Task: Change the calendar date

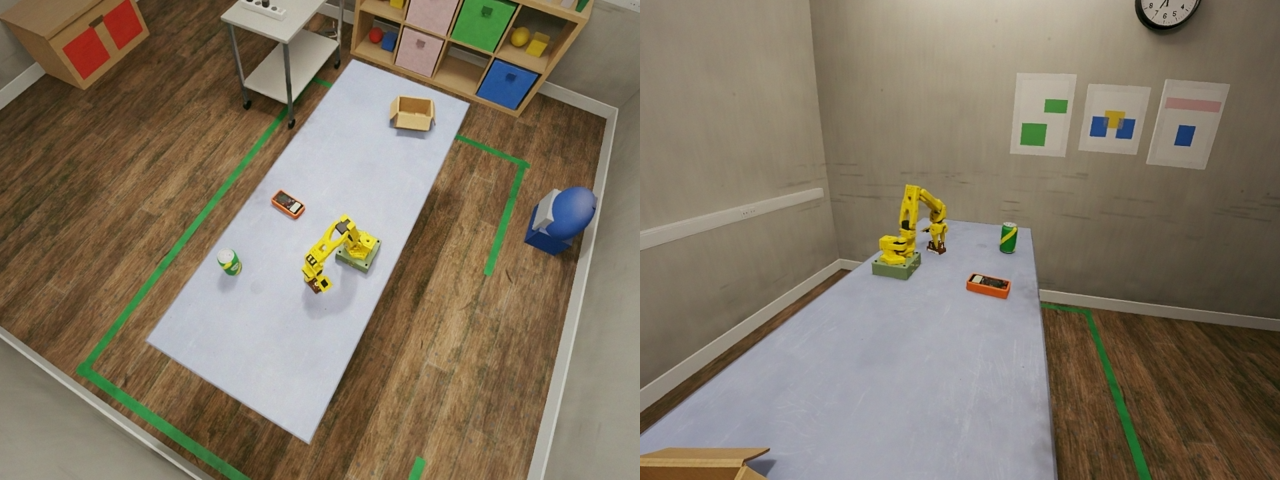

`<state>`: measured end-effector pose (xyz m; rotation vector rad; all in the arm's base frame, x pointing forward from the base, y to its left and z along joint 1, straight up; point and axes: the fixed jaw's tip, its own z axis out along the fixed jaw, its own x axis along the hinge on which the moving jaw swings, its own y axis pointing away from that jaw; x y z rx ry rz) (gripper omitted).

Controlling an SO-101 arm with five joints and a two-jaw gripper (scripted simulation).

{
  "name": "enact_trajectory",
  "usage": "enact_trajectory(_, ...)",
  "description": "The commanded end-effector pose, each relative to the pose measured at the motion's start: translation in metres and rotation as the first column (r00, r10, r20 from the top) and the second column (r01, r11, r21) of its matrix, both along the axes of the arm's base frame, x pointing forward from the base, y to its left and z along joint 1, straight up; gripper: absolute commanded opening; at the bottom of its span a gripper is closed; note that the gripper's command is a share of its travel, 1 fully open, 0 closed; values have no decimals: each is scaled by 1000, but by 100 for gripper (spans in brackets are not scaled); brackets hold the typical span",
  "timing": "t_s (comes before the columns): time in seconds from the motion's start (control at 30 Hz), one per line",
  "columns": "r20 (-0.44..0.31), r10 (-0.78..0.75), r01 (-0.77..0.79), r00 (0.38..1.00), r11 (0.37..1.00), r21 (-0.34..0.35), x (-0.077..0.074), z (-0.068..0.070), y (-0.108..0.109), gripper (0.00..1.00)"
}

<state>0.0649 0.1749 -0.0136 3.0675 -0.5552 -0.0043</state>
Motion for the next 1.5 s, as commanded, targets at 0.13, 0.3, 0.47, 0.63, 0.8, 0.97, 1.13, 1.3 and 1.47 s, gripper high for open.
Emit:
enact_trajectory(0.13,3,-19,19,1000,1000,13,3,5,2,0)
enact_trajectory(0.3,3,-19,19,1000,1000,13,3,6,2,0)
enact_trajectory(0.47,3,-19,19,1000,1000,13,3,6,2,0)
enact_trajectory(0.63,3,-19,19,1000,1000,13,3,8,3,0)
enact_trajectory(0.8,3,-19,19,1000,1000,13,3,9,3,0)
enact_trajectory(0.97,3,-19,19,1000,1000,13,3,9,3,0)
enact_trajectory(1.13,3,-19,19,1000,1000,13,3,10,3,0)
enact_trajectory(1.3,3,-19,19,1000,1000,13,3,12,4,0)
enact_trajectory(1.47,3,-19,19,1000,1000,13,3,12,4,0)
